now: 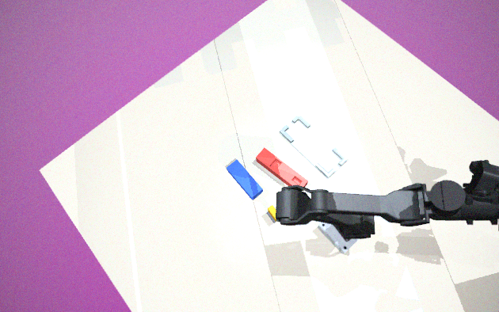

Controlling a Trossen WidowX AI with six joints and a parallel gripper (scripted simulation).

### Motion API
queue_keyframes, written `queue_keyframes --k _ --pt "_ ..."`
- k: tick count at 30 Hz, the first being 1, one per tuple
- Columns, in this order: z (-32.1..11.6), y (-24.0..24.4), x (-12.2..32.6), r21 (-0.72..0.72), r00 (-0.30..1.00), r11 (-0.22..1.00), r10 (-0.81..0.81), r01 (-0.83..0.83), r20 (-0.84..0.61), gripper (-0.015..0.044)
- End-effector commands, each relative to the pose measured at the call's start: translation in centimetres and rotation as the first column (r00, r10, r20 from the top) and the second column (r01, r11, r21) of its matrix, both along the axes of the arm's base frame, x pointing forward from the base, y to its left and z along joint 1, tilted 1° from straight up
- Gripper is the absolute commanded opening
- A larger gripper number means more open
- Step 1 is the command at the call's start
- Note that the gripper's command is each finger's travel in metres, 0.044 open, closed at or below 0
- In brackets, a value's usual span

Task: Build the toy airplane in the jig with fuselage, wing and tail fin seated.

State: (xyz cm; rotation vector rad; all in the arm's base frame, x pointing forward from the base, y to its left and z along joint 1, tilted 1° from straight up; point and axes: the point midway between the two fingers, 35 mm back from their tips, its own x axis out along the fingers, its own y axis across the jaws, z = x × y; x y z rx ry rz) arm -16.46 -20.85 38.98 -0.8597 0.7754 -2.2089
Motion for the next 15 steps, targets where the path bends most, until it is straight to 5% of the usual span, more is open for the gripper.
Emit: queue_keyframes --k 1,15 --pt "-1.9 -3.9 2.6 0.065 0.979 0.982 0.170 -0.178 0.114 0.0440" --pt "-11.0 -12.1 21.8 0.299 0.617 0.560 0.554 -0.773 0.559 0.0440"
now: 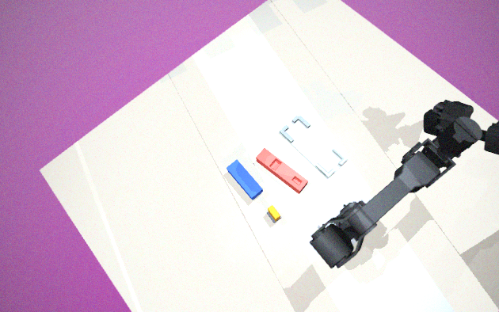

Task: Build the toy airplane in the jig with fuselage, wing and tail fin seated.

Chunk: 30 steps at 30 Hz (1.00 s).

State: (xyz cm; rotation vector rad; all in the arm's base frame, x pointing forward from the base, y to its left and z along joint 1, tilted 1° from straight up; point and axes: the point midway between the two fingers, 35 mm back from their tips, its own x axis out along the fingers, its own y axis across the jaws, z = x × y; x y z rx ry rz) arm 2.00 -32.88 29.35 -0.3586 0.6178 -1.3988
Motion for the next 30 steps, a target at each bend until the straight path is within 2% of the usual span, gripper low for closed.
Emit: queue_keyframes --k 1,8,16,23,30 --pt "-2.1 0.1 4.8 0.114 0.990 0.984 0.131 -0.135 0.042 0.0440" --pt "-6.5 3.7 15.1 0.367 0.921 0.846 0.371 -0.387 0.115 0.0440" --pt "-11.2 13.0 24.2 0.632 0.798 0.566 0.586 -0.529 0.143 0.0440" --pt "-14.9 23.3 27.6 0.821 0.647 0.302 0.755 -0.484 0.104 0.0440" --pt "-17.4 33.5 26.6 0.946 0.467 0.134 0.884 -0.294 0.021 0.0440"
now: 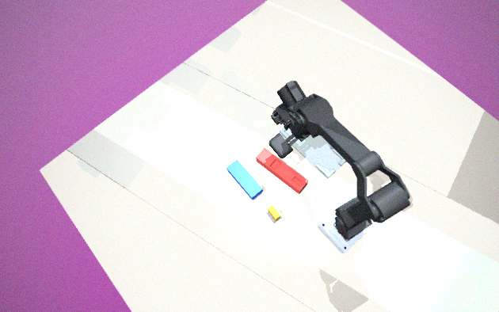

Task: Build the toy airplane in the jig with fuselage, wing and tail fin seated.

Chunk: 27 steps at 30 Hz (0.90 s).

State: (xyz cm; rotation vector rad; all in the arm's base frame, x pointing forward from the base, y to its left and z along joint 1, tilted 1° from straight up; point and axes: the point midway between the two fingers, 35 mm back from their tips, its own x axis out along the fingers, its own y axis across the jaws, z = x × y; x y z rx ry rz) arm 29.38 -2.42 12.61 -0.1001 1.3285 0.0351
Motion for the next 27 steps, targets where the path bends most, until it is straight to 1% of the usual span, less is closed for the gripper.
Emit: queue_keyframes --k 1,3,5,8,13,17,20,27 --pt "-1.0 4.4 -1.2 0.028 0.987 0.995 0.102 -0.099 -0.127 0.0440" --pt "-1.4 6.7 -2.2 0.035 0.967 0.987 0.159 -0.155 -0.198 0.0440" --pt "-1.5 7.5 -2.6 0.037 0.958 0.984 0.179 -0.175 -0.222 0.0440" --pt "-1.7 7.5 -2.6 0.037 0.958 0.984 0.179 -0.175 -0.222 0.0440" --pt "-6.6 7.5 -2.5 0.037 0.958 0.984 0.179 -0.175 -0.223 0.0440" --pt "-7.0 7.5 -2.5 0.037 0.958 0.984 0.179 -0.175 -0.223 0.0440" --pt "-8.2 7.5 -2.5 0.037 0.958 0.984 0.179 -0.175 -0.223 0.0440" --pt "-8.9 7.5 -2.5 0.037 0.958 0.984 0.179 -0.175 -0.223 0.0440"
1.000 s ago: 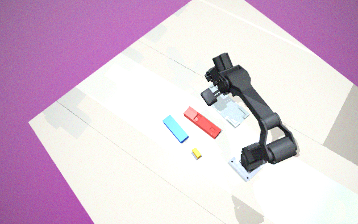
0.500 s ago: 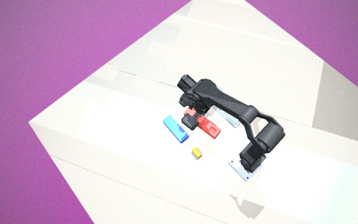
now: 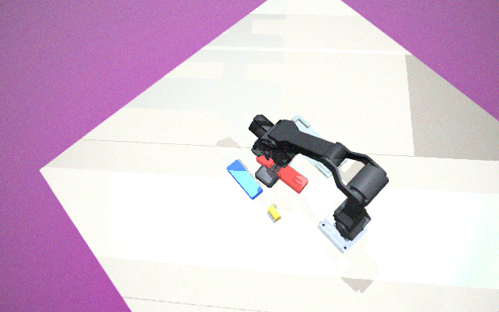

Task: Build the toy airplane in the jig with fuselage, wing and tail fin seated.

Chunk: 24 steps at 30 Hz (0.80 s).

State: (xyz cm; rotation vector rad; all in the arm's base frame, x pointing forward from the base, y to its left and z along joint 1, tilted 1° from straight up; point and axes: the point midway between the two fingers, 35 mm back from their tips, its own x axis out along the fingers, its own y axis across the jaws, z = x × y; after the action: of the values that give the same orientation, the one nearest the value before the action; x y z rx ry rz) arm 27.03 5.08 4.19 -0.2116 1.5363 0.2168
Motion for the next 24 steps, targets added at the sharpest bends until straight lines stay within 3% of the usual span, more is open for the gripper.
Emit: queue_keyframes --k 1,24 --pt "-0.6 0.0 -0.1 0.002 1.000 1.000 -0.005 0.005 -0.007 0.0440" --pt "-4.4 0.1 -0.1 0.002 1.000 1.000 -0.005 0.005 -0.007 0.0440"
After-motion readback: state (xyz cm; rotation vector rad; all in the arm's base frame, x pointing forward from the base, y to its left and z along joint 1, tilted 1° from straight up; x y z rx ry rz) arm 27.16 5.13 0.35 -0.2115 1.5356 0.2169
